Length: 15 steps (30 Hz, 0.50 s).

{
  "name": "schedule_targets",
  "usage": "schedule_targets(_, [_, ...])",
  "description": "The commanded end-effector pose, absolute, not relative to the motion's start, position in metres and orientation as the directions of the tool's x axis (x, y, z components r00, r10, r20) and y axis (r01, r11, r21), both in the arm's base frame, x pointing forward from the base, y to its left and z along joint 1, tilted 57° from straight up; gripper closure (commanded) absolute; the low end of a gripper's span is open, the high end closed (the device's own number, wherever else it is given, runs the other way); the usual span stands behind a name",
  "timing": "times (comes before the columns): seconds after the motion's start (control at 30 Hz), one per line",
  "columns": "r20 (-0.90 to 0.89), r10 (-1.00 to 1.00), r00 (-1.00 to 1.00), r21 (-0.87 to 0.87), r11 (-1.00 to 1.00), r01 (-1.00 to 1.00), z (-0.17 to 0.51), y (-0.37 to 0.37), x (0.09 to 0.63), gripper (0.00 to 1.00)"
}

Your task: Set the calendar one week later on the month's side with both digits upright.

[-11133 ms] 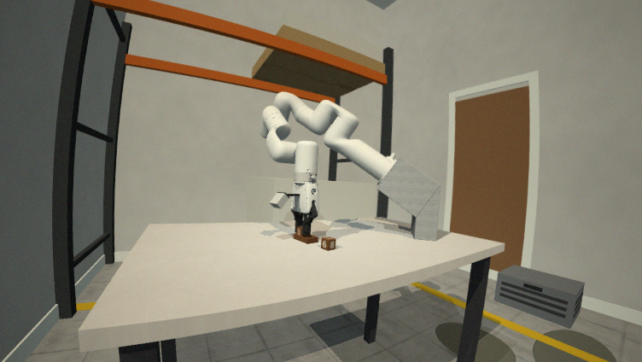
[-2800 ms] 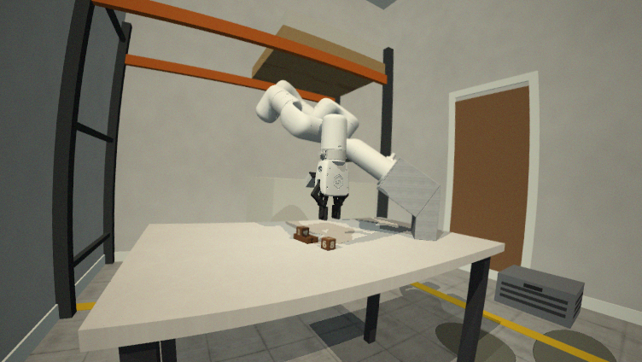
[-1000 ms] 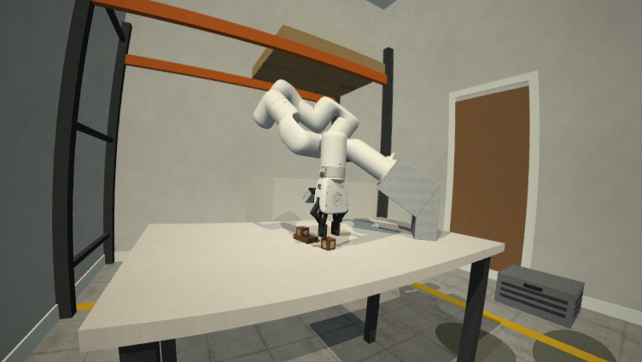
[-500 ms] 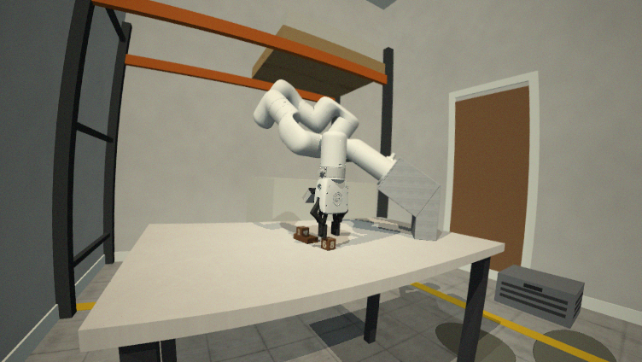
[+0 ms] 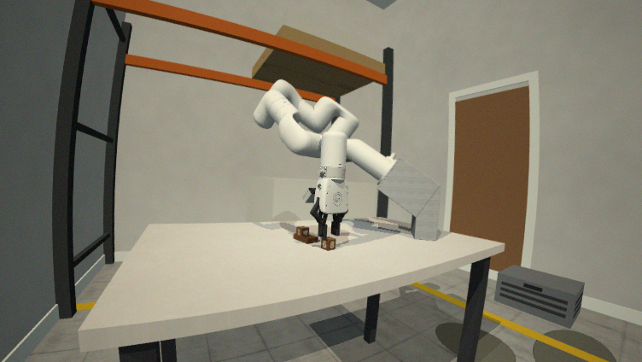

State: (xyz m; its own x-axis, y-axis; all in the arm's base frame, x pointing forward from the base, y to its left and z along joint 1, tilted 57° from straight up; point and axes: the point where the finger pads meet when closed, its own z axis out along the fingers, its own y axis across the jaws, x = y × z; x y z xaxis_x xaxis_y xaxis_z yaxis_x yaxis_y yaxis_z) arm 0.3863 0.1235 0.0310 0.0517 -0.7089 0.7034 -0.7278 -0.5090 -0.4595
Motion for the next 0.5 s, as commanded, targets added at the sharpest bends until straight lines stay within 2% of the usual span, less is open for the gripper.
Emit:
schedule_targets(0.0, [0.702,-0.710,0.054,-0.460,-0.511,-0.726,0.0311,0.1252,0.3860,0.51])
schedule_targets(0.47, [0.702,-0.710,0.054,-0.460,-0.511,-0.726,0.0306,0.1263,0.3864,0.51])
